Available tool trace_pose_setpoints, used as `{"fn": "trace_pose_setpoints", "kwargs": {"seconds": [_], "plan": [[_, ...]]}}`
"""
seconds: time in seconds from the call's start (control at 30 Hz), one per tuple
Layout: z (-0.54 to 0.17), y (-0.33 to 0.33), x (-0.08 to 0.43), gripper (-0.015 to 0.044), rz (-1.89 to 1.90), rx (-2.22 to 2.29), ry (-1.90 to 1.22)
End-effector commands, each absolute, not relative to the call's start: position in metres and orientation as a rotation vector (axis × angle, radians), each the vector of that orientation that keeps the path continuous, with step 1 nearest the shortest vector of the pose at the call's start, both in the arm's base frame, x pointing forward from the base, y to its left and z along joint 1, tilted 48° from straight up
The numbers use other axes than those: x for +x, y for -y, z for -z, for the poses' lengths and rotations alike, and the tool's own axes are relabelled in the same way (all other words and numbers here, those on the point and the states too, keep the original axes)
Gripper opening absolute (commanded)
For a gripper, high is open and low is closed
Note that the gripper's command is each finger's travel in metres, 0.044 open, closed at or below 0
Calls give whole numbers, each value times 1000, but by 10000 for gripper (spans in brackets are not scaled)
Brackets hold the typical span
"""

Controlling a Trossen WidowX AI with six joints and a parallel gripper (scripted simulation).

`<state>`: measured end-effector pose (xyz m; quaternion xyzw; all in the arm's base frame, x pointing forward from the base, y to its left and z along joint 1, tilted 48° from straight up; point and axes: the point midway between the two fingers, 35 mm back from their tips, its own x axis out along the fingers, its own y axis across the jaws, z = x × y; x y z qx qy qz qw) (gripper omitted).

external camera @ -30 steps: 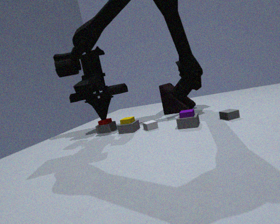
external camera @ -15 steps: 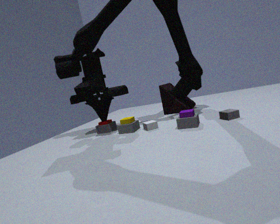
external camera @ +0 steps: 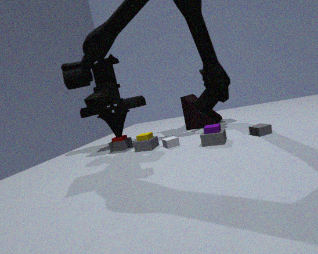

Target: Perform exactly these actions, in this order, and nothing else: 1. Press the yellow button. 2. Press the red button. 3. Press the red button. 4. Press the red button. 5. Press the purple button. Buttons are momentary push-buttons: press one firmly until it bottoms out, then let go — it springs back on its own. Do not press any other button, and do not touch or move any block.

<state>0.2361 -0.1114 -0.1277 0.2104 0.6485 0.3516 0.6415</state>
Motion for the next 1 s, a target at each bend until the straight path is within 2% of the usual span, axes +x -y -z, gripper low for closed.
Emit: {"fn": "trace_pose_setpoints", "kwargs": {"seconds": [0.0, 0.97], "plan": [[111, 131, 238, 20, -798, 479, -1478], [131, 109, 235, 20, -799, 480, -1478]]}}
